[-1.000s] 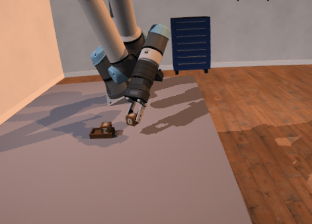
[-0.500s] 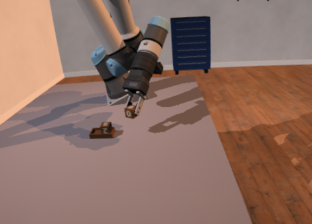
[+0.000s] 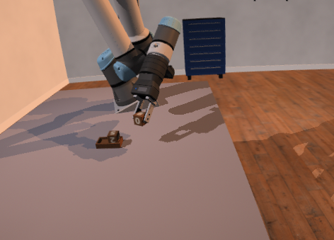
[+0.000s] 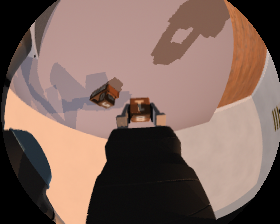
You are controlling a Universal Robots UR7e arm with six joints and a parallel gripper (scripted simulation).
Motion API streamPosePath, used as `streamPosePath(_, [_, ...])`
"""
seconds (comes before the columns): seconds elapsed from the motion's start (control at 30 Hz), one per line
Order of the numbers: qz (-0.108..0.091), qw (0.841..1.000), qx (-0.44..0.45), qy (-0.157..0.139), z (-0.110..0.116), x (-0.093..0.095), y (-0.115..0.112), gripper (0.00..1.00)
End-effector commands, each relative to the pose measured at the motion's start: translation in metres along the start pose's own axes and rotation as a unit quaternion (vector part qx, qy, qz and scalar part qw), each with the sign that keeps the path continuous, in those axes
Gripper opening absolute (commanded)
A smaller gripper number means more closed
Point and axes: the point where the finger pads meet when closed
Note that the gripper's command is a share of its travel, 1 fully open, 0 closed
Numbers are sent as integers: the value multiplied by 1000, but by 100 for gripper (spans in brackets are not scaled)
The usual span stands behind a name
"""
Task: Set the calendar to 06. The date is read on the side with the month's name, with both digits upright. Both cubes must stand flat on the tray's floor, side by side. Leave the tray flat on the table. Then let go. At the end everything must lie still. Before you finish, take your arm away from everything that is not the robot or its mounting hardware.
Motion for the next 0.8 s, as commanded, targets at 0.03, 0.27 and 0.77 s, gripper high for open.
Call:
streamPosePath(0.03, [0, 1000, 0, 0, 0, 0, 0, 60])
streamPosePath(0.27, [3, 1000, 0, 9, 1, 1, 1, 60])
streamPosePath(0.77, [17, 998, -3, 64, 3, 4, 4, 60])
Point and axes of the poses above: the point where the finger pads meet when closed, its own x axis out along the fingers, its own y axis across the jaws, z = x × y, and after that the axes turned 14 degrees about -x, right-handed
